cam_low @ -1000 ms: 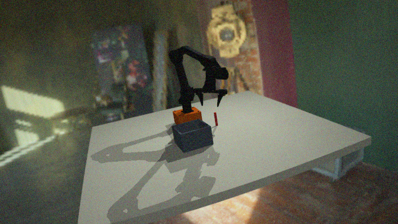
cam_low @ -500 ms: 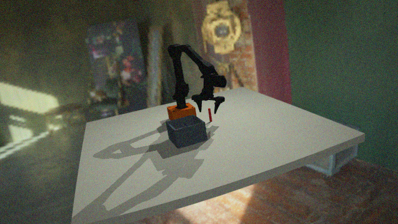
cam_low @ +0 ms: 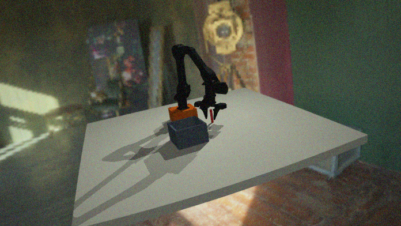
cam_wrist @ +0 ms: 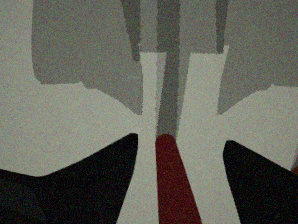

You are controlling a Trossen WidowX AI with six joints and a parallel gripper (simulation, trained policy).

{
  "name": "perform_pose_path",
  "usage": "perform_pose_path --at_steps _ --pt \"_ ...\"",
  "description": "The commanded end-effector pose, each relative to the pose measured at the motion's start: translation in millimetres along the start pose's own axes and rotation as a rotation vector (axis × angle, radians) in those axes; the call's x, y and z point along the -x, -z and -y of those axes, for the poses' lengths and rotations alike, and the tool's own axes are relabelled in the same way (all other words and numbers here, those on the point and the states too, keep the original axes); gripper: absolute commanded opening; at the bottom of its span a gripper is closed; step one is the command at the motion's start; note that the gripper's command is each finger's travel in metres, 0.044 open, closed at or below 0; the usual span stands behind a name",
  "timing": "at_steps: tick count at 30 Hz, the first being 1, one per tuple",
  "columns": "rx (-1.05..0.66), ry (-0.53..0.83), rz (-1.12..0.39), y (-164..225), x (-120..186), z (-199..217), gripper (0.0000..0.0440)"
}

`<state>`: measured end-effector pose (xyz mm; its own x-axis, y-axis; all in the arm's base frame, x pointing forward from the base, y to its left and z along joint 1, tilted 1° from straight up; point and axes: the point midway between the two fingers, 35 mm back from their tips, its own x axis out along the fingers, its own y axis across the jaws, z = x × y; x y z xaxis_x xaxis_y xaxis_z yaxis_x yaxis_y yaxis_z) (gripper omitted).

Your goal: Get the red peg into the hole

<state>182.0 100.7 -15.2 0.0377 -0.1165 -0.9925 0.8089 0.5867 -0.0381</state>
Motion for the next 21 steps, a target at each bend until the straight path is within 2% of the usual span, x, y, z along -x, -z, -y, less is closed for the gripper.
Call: perform_pose_path --at_steps 1,7,21 --pt "-0.008 -0.002 -0.027 2 0 -2 0.0156" --pt "-0.001 0.003 -0.073 2 2 -4 0.0000" --pt "0.120 -0.044 0.066 -31 47 -11 0.0001"
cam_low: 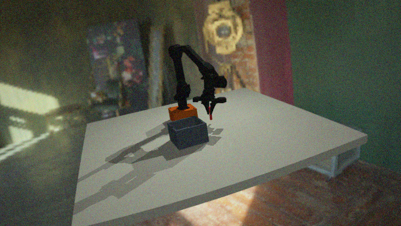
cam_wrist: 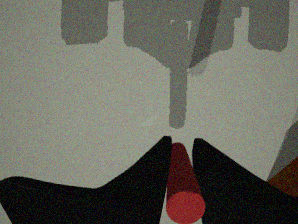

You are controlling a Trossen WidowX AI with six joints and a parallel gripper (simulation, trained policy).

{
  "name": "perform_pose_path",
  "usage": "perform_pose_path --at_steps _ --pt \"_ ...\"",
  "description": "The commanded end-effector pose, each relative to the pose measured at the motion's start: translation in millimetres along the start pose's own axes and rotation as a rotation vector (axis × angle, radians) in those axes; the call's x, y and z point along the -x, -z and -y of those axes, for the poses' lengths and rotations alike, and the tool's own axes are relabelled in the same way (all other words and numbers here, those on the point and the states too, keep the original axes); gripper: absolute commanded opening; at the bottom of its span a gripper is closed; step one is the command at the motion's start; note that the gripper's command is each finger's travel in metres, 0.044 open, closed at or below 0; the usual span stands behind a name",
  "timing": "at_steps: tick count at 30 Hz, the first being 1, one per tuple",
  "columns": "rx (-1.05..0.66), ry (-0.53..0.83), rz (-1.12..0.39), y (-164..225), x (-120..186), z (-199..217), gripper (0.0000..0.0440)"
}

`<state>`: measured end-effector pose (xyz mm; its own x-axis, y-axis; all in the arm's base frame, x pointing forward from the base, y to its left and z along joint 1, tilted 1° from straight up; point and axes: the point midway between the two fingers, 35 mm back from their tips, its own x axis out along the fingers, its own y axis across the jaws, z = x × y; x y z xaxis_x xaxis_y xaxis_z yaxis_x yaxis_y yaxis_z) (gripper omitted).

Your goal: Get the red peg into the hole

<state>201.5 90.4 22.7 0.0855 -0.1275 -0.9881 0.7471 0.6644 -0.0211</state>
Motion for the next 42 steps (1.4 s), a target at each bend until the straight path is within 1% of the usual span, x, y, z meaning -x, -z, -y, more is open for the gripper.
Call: perform_pose_path --at_steps 1,9,17,30,42 --pt "0.032 -0.015 0.037 -11 15 -3 0.0001" --pt "0.067 -0.032 0.110 -41 49 -8 0.0000" --pt "0.054 -0.036 0.162 -76 76 -9 0.0000" --pt "-0.042 -0.018 0.183 -133 82 6 0.0000" --pt "-0.126 -0.010 0.199 -177 75 19 0.0000"
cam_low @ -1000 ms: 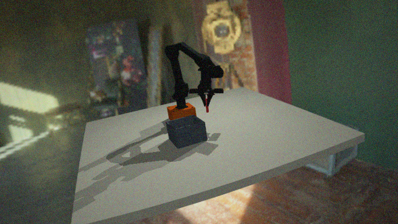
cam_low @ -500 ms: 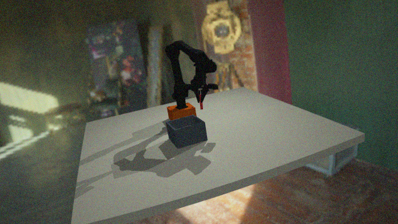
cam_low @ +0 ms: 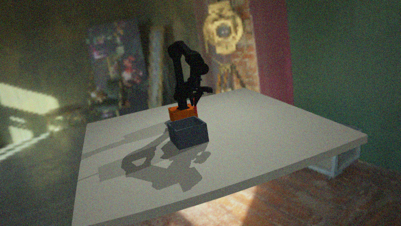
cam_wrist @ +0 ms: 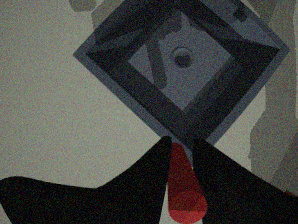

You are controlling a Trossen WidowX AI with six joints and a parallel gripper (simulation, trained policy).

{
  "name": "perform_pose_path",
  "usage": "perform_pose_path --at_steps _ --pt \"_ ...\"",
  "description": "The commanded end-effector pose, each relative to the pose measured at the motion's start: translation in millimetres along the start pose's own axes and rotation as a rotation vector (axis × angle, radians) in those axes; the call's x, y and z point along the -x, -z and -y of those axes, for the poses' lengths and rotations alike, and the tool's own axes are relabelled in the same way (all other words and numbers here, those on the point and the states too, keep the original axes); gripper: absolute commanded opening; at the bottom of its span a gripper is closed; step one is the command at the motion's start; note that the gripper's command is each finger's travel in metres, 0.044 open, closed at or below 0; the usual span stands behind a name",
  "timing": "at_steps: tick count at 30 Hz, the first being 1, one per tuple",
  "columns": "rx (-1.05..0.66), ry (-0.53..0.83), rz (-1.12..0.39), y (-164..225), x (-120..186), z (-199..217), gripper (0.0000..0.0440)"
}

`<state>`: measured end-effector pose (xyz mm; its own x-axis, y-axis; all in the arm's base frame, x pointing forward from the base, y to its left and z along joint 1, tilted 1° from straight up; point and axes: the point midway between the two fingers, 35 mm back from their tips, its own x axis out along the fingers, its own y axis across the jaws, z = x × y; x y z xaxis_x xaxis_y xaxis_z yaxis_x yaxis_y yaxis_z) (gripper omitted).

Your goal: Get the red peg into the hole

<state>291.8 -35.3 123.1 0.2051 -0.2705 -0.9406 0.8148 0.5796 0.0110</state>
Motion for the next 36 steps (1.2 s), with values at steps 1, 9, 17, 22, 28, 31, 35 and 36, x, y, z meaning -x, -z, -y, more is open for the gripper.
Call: perform_pose_path --at_steps 1,9,17,22,28,31,35,36 --pt "-0.021 -0.004 0.007 -13 -4 0 0.0000" --pt "-0.078 0.001 0.015 -41 -22 5 0.0001" --pt "-0.122 0.007 0.003 -63 -42 9 0.0006" --pt "-0.137 0.012 -0.018 -71 -57 10 0.0007" --pt "-0.137 0.023 -0.049 -72 -81 9 0.0022" --pt "-0.124 0.034 -0.065 -71 -94 10 0.0090" --pt "-0.098 0.055 -0.085 -72 -107 11 0.0155" --pt "-0.096 0.055 -0.083 -75 -109 10 0.0182"
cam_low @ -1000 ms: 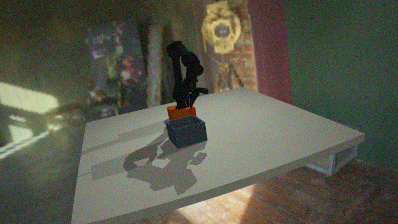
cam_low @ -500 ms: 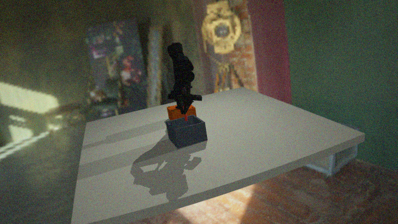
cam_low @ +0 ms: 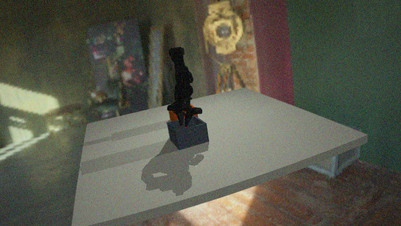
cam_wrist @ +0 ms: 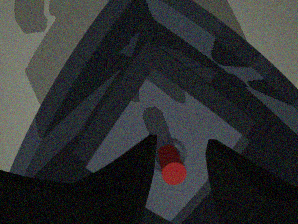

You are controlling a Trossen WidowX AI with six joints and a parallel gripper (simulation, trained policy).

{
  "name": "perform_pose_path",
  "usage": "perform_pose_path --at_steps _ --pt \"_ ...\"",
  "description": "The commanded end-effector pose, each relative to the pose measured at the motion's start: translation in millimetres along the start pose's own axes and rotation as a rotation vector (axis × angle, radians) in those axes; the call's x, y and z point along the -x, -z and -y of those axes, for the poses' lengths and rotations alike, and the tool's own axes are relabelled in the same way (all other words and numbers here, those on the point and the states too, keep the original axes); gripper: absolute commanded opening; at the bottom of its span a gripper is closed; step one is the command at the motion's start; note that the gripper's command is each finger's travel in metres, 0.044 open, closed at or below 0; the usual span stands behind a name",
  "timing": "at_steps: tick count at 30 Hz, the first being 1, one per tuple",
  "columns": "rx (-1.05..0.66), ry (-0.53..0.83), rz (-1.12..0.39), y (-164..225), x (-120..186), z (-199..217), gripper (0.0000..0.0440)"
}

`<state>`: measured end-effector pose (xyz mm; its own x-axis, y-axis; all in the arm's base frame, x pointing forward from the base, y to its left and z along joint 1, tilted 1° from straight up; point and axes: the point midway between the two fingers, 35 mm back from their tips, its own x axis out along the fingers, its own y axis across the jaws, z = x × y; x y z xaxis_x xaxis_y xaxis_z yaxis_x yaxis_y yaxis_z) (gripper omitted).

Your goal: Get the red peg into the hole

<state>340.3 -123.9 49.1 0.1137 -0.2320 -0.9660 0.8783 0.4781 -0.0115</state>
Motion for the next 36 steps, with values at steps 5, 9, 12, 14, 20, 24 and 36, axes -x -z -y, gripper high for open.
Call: perform_pose_path --at_steps 5,9,12,14,20,24,36 --pt "0.020 -0.007 0.022 -22 -10 -10 0.0309" --pt "0.028 -0.010 0.043 -35 -10 -14 0.0392" --pt "0.027 -0.027 0.073 -47 -7 -19 0.0440" --pt "0.022 -0.038 0.095 -55 -5 -22 0.0440" --pt "0.008 -0.057 0.159 -79 0 -24 0.0440" --pt "0.002 -0.066 0.188 -89 2 -25 0.0440" --pt "0.001 -0.066 0.190 -90 2 -25 0.0440"
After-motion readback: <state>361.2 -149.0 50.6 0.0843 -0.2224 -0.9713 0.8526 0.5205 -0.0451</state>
